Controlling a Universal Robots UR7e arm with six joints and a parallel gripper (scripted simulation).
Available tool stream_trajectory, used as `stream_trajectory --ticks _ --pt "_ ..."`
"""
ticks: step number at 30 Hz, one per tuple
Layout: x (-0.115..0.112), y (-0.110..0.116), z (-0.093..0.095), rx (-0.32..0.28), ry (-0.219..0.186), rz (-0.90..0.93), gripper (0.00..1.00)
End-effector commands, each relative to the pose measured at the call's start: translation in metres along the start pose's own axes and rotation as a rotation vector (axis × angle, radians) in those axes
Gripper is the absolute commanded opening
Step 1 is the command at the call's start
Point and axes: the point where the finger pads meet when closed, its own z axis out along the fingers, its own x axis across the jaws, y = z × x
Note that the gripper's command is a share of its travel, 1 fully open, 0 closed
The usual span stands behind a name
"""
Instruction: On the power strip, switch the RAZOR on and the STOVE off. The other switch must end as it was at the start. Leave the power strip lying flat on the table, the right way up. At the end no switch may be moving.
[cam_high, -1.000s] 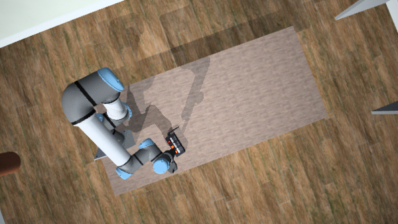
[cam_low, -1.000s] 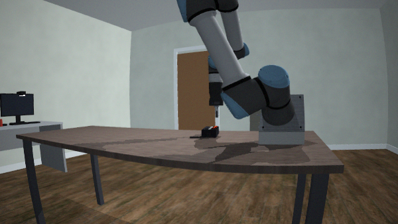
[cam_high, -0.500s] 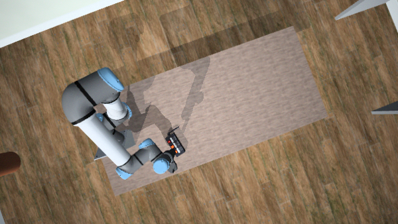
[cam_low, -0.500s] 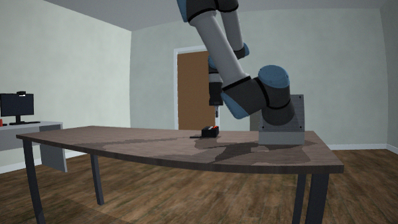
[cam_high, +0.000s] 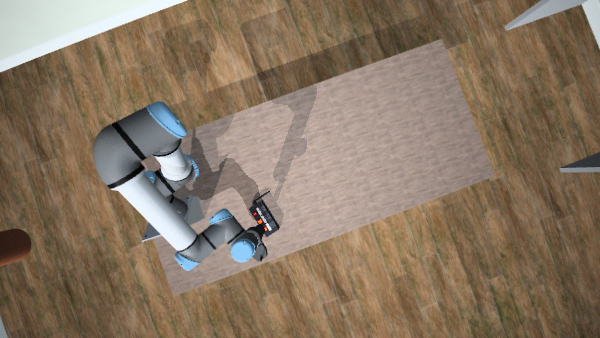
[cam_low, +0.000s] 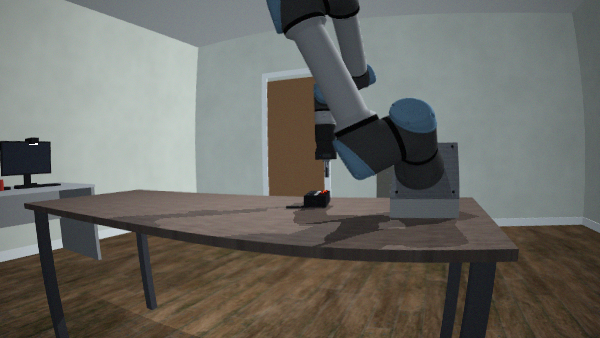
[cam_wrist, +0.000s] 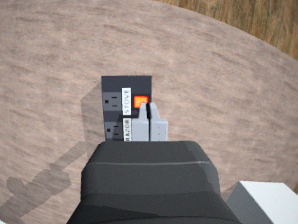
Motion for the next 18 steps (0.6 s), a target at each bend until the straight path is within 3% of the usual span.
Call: stream_trajectory --ticks 1,18 --pt "0.0 0.0 0.0 0.001 -0.001 0.0 0.0" --pt "-0.001 -0.001 0.012 0.002 0.0 0.0 0.0"
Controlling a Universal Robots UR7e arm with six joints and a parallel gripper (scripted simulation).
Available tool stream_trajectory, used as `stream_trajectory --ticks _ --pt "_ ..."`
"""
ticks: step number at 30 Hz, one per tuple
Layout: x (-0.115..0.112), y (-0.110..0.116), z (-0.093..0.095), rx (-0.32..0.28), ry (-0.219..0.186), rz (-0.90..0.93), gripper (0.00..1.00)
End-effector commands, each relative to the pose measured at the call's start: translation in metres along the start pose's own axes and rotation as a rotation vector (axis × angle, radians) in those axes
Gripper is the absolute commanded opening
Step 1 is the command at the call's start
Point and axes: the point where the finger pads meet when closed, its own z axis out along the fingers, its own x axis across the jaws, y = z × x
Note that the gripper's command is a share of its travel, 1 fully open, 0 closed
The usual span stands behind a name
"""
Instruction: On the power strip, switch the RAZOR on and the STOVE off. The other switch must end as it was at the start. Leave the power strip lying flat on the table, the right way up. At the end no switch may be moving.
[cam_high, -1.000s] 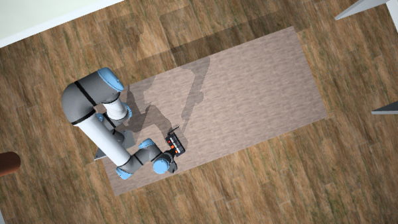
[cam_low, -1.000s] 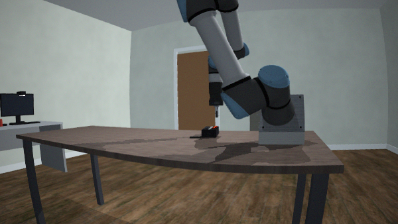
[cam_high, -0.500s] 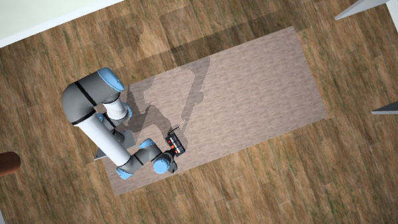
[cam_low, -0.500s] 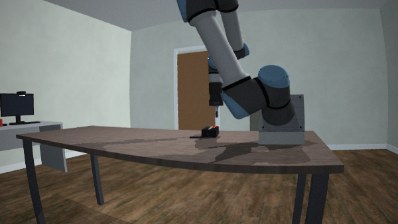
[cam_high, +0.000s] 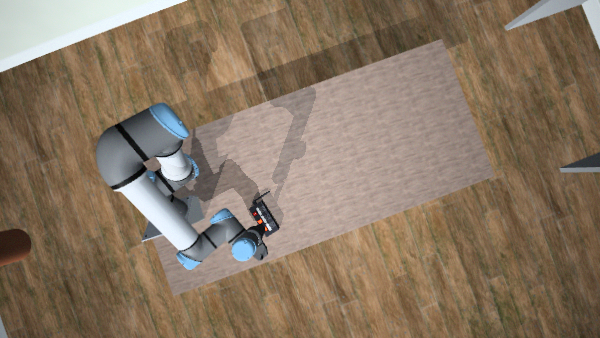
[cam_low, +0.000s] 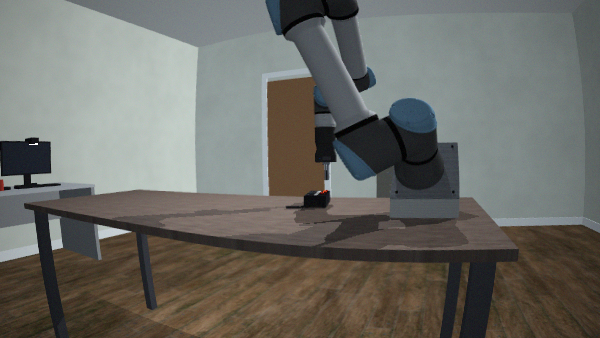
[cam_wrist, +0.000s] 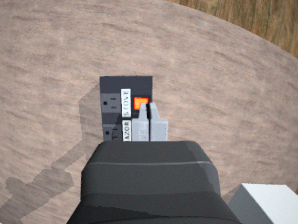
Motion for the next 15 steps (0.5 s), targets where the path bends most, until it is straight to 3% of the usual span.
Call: stream_trajectory --ticks 1,15 --pt "0.0 -0.001 0.004 0.001 -0.001 0.0 0.0" --pt "-0.001 -0.001 0.02 0.001 -0.001 0.0 0.0"
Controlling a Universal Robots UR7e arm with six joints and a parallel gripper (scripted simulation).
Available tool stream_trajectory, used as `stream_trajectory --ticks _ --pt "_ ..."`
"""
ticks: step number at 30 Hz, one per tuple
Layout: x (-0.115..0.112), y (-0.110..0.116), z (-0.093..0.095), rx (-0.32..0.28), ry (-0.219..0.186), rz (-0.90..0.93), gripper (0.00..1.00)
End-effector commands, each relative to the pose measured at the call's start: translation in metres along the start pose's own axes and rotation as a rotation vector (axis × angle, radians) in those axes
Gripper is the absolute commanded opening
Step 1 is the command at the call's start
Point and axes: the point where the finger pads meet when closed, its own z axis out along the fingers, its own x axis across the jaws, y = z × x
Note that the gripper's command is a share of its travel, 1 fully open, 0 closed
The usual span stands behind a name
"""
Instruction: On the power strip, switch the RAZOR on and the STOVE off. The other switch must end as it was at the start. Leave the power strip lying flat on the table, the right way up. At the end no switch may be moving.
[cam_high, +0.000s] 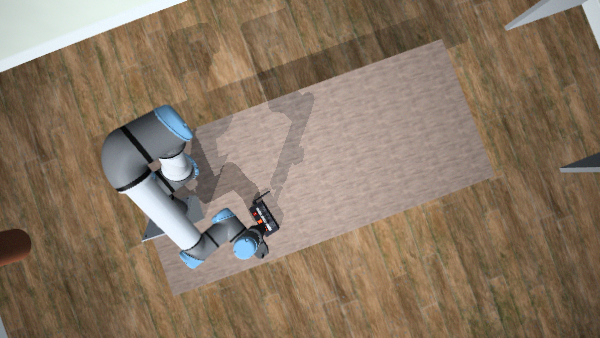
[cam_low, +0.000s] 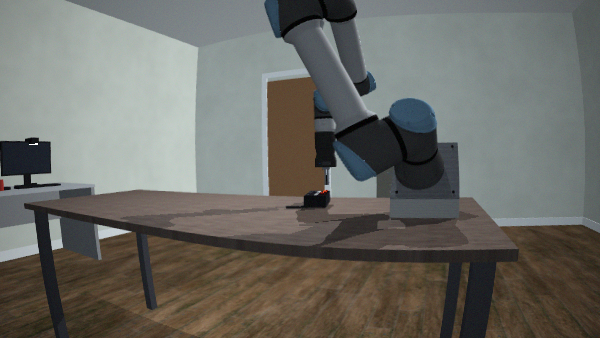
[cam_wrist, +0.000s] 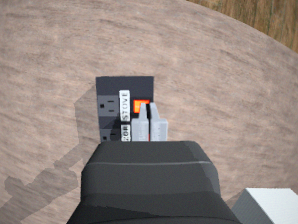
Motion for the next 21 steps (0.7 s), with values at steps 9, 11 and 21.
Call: stream_trajectory --ticks 9,11,21 --pt "-0.001 -0.001 0.011 0.002 -0.001 0.0 0.0" --pt "-0.001 -0.001 0.012 0.002 -0.001 0.0 0.0" --pt "-0.001 -0.001 0.014 0.002 -0.001 0.0 0.0"
